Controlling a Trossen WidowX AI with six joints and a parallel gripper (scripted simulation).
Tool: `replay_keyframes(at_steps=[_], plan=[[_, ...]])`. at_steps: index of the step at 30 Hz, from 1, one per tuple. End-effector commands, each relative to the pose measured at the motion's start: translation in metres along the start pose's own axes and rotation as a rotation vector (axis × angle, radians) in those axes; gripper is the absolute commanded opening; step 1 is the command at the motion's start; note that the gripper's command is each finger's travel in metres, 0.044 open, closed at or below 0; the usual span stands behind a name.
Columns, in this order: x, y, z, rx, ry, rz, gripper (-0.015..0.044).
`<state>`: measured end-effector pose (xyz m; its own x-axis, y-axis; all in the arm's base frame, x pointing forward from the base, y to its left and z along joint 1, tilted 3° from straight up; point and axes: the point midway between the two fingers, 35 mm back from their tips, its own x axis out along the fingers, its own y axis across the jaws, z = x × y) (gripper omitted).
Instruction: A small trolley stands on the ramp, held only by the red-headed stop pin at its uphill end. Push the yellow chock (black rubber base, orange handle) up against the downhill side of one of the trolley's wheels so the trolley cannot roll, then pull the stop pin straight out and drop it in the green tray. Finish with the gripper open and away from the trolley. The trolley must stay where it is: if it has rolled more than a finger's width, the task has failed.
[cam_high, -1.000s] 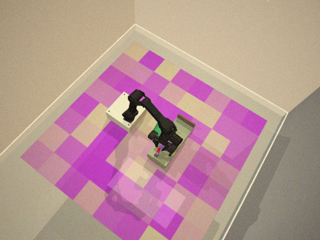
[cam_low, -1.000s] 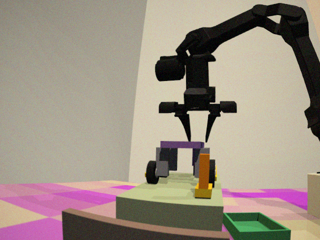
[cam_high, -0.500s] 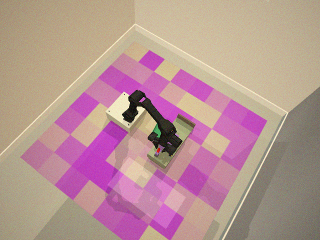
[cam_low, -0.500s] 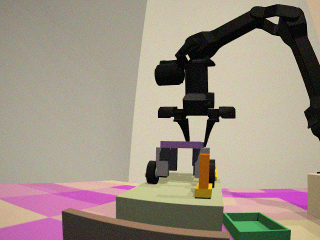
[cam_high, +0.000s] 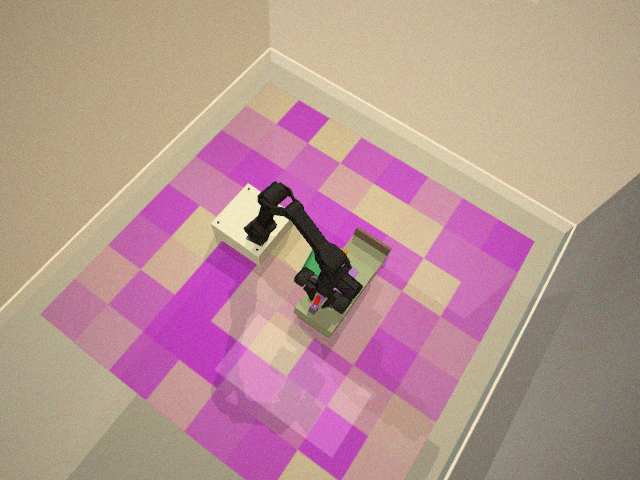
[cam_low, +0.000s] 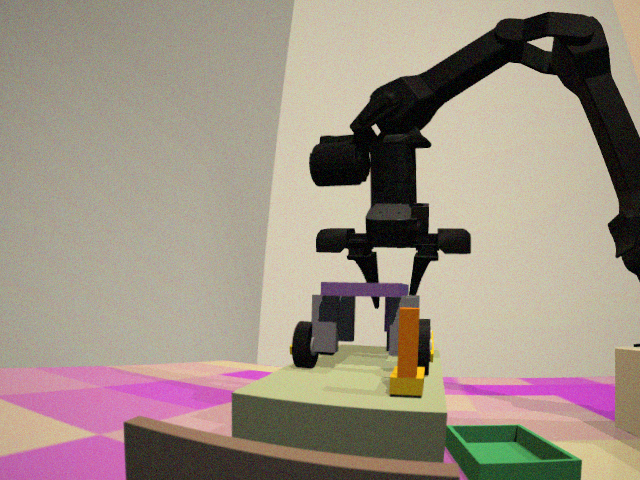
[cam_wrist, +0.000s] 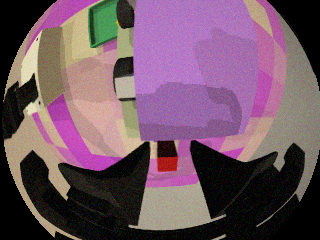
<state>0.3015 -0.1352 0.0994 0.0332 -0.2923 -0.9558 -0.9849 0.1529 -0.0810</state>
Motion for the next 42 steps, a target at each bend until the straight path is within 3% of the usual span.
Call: replay_keyframes(at_steps=[1, 9, 13, 23, 42], plan=[[0.008, 0.004, 0.002, -0.009, -0.001, 0.011, 0.019], [0.011, 0.005, 0.002, -0.009, -0.001, 0.011, 0.019], [0.008, 0.003, 0.001, -0.001, 0.0, 0.004, 0.0085], [0.008, 0.003, 0.001, -0.001, 0.0, 0.004, 0.0], [-0.004, 0.006, 0.0, -0.009, -0.002, 0.011, 0.0]])
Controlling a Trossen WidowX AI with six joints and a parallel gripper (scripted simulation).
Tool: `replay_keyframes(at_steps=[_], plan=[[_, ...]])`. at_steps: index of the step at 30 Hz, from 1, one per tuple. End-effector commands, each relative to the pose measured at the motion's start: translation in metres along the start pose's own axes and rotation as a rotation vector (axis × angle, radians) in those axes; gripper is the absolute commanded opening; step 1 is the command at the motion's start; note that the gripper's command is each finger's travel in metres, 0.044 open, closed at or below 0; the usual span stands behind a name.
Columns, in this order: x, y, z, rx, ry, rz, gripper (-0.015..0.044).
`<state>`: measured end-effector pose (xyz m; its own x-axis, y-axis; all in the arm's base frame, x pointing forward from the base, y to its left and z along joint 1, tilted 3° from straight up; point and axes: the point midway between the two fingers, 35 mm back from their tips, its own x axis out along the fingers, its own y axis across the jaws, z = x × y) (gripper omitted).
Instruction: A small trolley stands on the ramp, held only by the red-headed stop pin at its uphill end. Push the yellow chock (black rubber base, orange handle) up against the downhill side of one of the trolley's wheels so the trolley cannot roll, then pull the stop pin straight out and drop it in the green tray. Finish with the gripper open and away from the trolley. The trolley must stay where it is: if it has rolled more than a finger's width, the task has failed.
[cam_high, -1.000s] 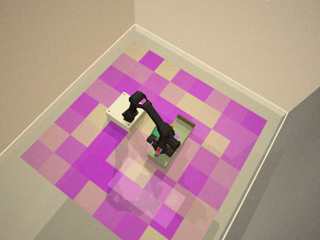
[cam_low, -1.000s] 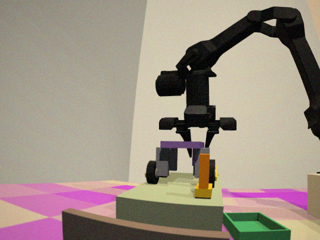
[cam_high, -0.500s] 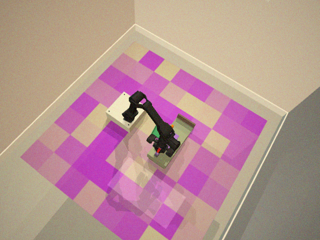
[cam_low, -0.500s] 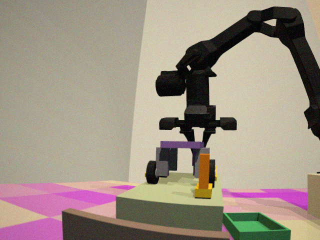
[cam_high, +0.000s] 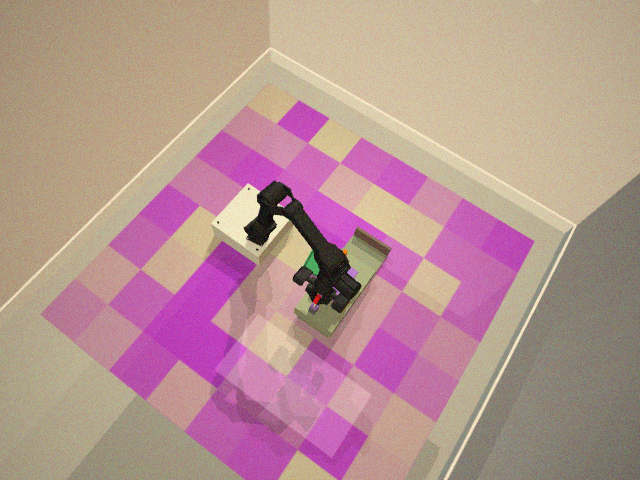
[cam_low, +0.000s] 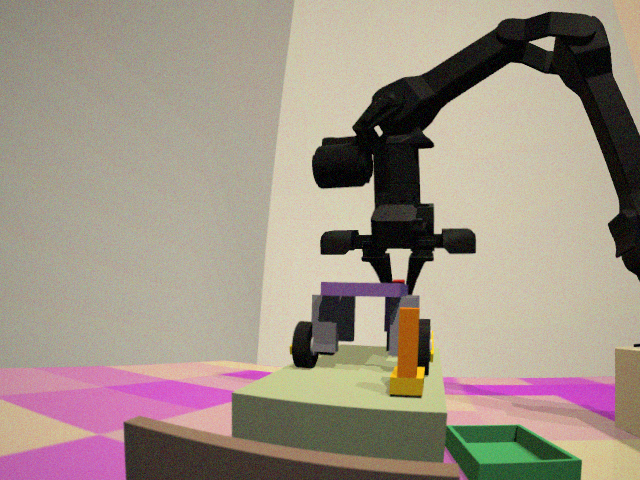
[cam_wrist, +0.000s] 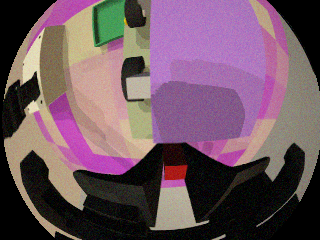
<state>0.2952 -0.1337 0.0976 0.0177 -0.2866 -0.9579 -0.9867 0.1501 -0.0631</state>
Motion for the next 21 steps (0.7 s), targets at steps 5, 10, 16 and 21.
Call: replay_keyframes(at_steps=[5, 10, 16, 21], plan=[[-0.008, 0.0, -0.001, -0.001, 0.002, -0.005, 0.0], [-0.01, 0.0, -0.001, -0.001, 0.002, -0.005, 0.0], [-0.014, 0.0, -0.002, -0.001, 0.002, -0.005, 0.0], [-0.016, 0.0, -0.002, -0.001, 0.002, -0.005, 0.0]])
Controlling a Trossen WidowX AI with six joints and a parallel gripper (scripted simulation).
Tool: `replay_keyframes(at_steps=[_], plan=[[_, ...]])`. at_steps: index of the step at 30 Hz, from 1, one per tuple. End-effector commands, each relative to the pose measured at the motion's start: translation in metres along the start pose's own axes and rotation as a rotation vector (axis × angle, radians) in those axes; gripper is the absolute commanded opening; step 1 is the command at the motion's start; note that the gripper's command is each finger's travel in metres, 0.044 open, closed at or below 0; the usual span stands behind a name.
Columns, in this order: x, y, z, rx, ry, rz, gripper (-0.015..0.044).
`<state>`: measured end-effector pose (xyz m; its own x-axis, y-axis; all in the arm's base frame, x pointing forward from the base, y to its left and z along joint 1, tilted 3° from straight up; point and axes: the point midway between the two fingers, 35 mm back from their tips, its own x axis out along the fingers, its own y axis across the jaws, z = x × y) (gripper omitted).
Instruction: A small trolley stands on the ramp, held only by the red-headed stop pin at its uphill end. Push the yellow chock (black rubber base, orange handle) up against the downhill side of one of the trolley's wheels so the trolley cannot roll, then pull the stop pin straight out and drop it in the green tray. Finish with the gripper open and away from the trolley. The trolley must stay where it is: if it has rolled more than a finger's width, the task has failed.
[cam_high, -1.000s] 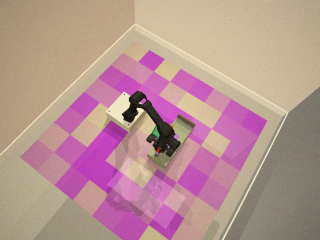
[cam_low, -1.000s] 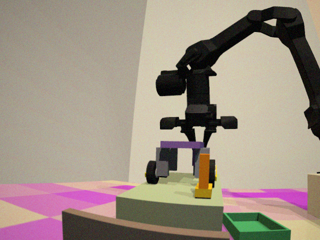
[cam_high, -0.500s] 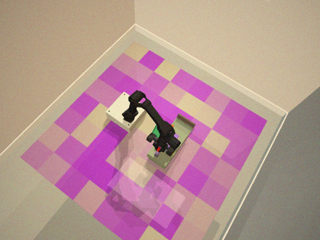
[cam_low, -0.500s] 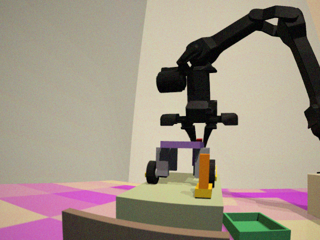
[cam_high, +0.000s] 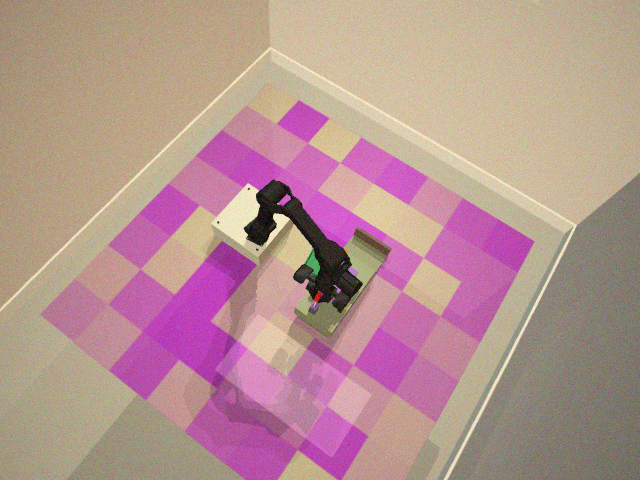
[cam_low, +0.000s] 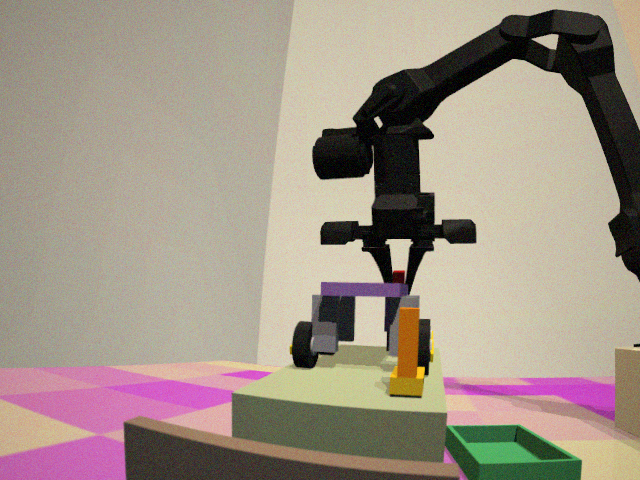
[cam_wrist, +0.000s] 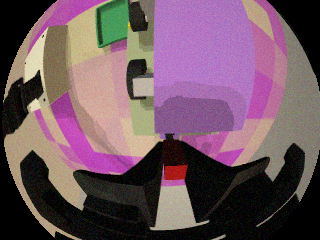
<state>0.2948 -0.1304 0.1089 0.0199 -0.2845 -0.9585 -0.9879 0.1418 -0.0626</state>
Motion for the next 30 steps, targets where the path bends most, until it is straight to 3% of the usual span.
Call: replay_keyframes(at_steps=[1, 30], plan=[[-0.005, -0.001, -0.002, 0.007, 0.004, -0.003, 0.0], [-0.018, 0.0, -0.003, 0.007, 0.004, -0.003, 0.0]])
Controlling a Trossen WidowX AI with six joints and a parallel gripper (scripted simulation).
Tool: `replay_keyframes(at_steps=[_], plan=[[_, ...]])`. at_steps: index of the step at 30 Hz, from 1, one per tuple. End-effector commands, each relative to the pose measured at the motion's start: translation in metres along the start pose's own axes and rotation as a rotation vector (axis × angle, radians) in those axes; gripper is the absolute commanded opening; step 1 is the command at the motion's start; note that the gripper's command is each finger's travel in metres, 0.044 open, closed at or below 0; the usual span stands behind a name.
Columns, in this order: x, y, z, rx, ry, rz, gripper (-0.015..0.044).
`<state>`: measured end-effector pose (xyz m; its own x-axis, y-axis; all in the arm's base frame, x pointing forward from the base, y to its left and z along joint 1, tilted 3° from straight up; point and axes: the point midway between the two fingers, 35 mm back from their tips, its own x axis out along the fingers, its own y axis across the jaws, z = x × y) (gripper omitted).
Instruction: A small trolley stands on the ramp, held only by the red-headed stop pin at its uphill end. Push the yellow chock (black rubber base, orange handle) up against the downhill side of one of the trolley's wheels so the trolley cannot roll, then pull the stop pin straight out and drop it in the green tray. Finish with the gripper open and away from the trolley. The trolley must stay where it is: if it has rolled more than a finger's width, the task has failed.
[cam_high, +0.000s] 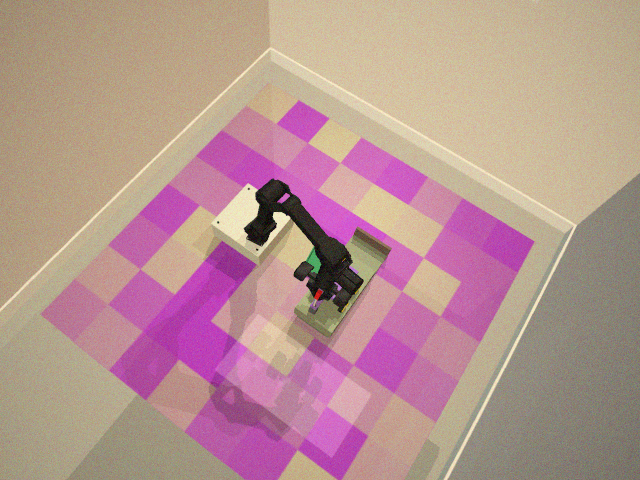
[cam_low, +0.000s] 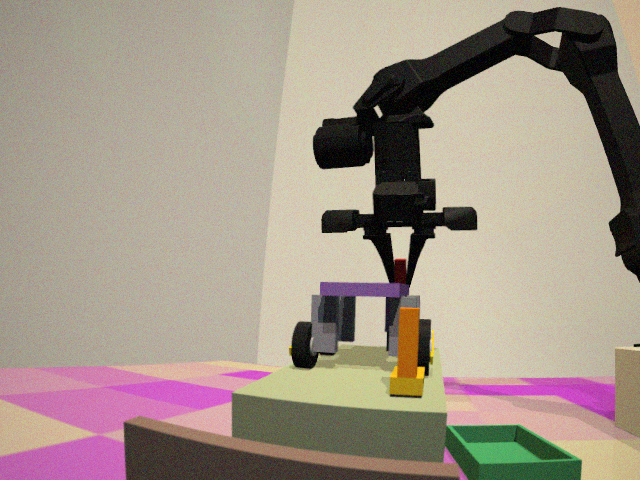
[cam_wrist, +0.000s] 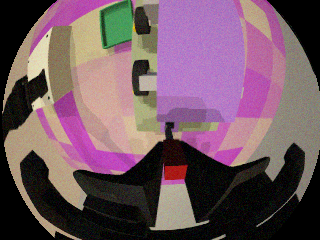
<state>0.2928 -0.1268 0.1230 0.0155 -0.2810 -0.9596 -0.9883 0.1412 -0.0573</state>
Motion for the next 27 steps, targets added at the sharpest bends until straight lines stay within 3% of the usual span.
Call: replay_keyframes(at_steps=[1, 27], plan=[[-0.0043, -0.0019, -0.0026, 0.009, 0.007, -0.008, 0.0], [-0.0114, -0.0046, -0.0078, 0.009, 0.007, -0.009, 0.0]])
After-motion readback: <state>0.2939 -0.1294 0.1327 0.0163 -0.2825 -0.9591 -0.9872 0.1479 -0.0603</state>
